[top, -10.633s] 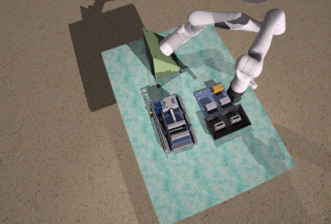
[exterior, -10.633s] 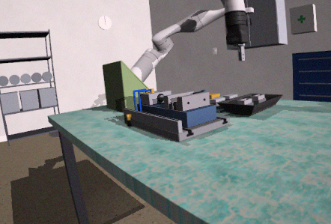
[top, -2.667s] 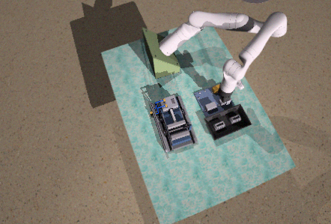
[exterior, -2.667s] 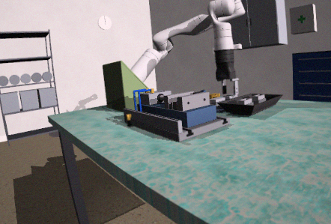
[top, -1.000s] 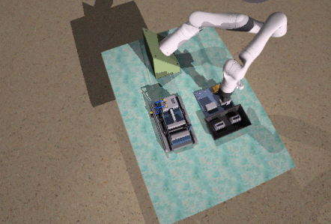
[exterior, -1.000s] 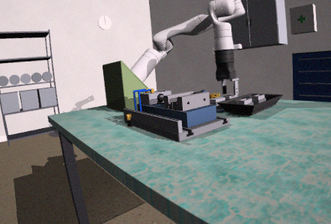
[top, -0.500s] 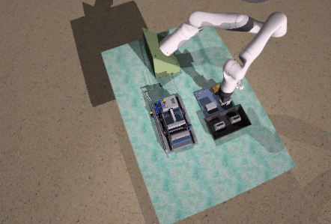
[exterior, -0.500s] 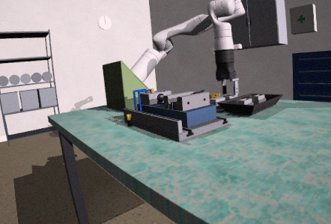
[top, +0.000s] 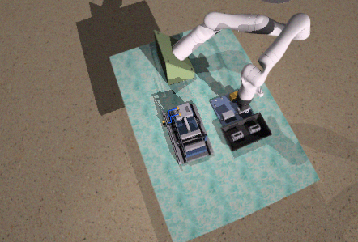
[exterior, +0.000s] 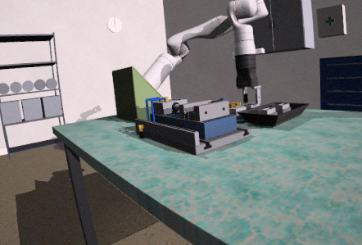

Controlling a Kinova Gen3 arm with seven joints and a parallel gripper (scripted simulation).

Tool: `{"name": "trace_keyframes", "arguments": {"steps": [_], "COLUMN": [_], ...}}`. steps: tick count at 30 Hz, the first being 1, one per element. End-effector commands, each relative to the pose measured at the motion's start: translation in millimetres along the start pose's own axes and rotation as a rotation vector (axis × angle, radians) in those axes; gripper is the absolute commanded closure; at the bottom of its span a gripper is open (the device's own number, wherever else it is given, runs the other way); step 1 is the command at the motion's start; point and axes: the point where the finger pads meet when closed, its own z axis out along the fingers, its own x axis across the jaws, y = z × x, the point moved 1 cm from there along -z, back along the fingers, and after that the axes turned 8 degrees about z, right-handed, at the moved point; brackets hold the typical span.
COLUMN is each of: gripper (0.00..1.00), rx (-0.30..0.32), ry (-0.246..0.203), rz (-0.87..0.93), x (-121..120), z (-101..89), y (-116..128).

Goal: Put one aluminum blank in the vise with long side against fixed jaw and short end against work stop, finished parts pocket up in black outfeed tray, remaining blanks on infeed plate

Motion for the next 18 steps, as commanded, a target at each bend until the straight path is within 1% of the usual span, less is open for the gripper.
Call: {"name": "trace_keyframes", "arguments": {"steps": [1, 18], "gripper": [0.0, 0.0], "rx": [0.001, 0.001], "ry": [0.004, 0.004], "rz": [-0.01, -0.009], "x": [1.5, 1.1], "z": [1.3, 7.1], "y": [0.2, 0.3]}}
